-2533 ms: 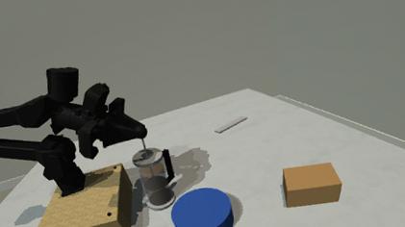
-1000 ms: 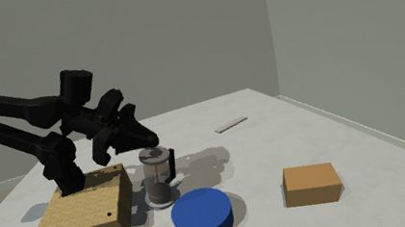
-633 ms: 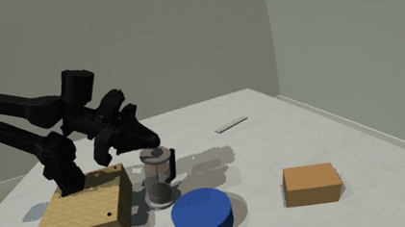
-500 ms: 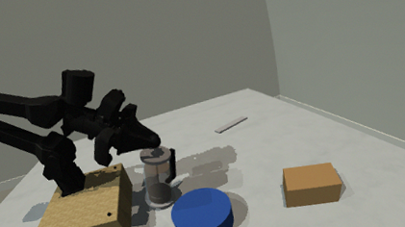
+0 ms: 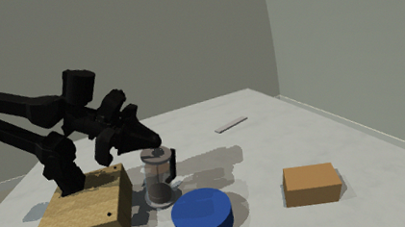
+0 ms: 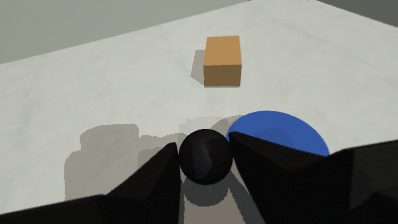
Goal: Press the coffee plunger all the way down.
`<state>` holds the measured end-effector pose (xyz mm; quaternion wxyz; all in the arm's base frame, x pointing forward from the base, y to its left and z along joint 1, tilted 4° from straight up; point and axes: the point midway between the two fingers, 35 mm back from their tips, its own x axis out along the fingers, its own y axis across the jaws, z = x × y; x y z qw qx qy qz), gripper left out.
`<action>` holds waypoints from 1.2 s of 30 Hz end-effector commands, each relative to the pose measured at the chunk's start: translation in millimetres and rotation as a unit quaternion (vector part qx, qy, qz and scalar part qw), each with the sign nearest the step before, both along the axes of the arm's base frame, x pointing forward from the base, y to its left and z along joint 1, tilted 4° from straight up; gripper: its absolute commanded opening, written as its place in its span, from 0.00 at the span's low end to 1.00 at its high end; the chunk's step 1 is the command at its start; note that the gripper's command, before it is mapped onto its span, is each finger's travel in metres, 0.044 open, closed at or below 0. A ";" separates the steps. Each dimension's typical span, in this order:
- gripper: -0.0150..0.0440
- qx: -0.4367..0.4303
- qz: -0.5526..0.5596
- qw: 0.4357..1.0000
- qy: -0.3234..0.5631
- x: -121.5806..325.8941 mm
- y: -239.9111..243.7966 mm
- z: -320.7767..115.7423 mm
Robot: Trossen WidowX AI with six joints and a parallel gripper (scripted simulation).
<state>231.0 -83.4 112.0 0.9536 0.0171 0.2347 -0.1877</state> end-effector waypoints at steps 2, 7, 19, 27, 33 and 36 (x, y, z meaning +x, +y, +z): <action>0.53 0.000 0.000 1.000 0.000 -0.2 0.1 -0.2; 0.76 0.000 0.000 1.000 0.000 -0.2 0.1 -0.2; 1.00 0.001 0.000 1.000 0.003 -4.6 5.8 17.4; 1.00 0.001 0.001 1.000 0.012 -49.3 25.6 75.4; 1.00 0.001 0.001 1.000 0.012 -49.0 25.5 74.2; 1.00 0.001 0.001 1.000 0.012 -49.0 25.5 74.2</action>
